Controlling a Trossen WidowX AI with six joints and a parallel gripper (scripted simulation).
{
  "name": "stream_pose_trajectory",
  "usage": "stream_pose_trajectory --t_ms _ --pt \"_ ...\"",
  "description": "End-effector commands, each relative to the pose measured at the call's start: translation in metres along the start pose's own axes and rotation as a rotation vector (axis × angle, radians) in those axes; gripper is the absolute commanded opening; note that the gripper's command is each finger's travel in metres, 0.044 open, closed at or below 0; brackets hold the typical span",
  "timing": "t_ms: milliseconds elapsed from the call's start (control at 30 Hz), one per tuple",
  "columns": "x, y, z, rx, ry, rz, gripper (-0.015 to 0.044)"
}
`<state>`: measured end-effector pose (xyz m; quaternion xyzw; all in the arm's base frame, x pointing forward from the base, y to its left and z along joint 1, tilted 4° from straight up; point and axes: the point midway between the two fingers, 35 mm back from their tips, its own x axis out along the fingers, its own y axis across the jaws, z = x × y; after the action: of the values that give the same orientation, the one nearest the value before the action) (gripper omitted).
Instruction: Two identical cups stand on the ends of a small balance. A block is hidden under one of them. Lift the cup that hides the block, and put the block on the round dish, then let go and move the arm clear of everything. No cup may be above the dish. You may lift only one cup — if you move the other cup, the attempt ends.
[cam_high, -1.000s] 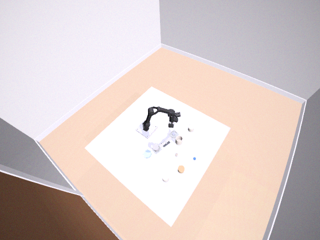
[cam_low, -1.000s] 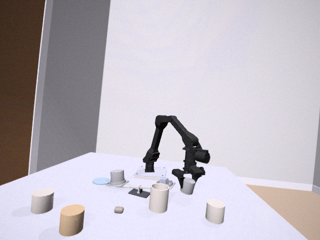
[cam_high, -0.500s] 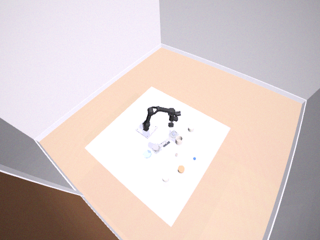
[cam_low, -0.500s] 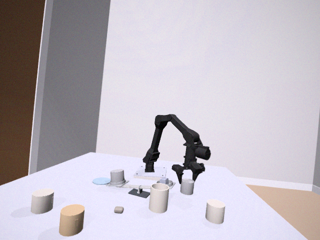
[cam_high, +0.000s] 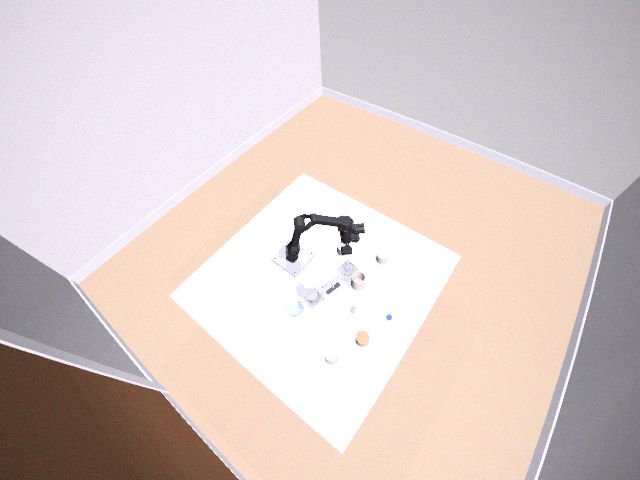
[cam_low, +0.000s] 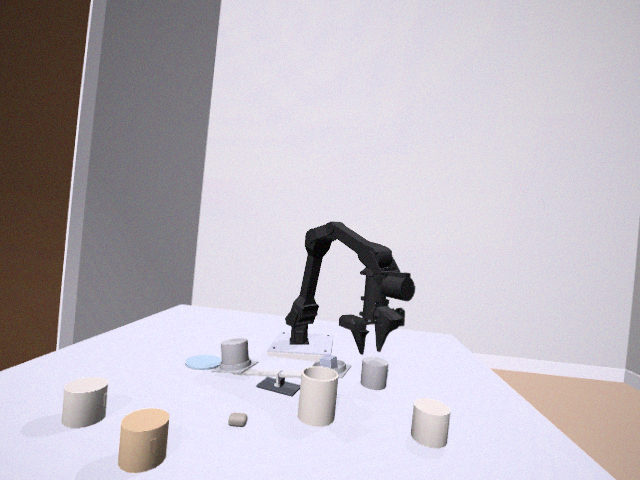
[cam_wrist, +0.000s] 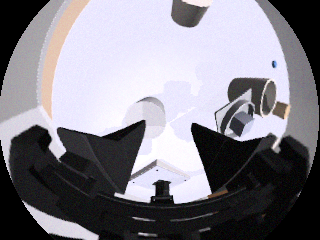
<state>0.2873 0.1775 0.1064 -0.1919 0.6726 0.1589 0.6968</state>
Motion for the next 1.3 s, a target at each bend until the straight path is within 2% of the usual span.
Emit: stream_pose_trajectory --t_ms 0,367,600,1267 --pt "-0.015 -0.037 0.008 -0.109 -0.010 -0.001 0.0260" --pt "-0.039 -0.134 0.003 -0.374 0.008 -0.016 0.0260" --pt "-0.039 -0.135 0.003 -0.378 0.008 -0.016 0.0260" --pt "-0.004 -0.136 0.003 -0.378 0.008 -0.017 0.0260"
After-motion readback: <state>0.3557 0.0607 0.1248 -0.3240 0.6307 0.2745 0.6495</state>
